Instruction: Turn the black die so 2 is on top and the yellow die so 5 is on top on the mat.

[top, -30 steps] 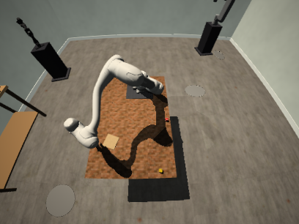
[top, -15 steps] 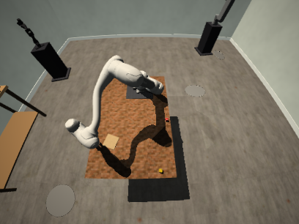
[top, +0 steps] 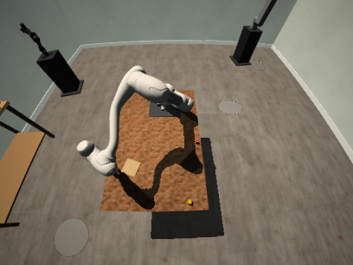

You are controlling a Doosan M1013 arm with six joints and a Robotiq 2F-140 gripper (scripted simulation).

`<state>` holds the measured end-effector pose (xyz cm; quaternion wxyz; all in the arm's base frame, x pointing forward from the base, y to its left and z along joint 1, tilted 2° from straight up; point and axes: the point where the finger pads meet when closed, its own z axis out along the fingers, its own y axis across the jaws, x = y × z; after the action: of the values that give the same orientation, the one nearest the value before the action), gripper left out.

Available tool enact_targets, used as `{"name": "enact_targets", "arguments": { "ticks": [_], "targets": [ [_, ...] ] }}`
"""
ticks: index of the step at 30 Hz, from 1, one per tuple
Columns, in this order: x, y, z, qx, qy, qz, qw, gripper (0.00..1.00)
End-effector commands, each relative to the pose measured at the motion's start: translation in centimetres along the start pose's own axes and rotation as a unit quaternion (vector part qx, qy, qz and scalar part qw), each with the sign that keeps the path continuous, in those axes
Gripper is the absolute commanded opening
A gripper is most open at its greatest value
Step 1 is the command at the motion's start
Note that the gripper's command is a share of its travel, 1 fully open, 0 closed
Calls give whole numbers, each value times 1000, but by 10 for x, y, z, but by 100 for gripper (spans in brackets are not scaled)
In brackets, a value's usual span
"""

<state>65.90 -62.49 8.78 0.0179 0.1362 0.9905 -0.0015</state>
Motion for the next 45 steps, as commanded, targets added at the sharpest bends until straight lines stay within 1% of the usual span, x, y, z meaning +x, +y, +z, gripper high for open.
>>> {"name": "enact_targets", "arguments": {
  "ticks": [1, 32, 40, 42, 45],
  "targets": [
    [0, 0, 0, 0, 0, 0, 1000, 35],
    [0, 0, 0, 0, 0, 0, 1000, 35],
    [0, 0, 11, 0, 0, 0, 1000, 35],
    [0, 0, 11, 0, 0, 0, 1000, 35],
    [0, 0, 18, 0, 0, 0, 1000, 35]
  ]
}}
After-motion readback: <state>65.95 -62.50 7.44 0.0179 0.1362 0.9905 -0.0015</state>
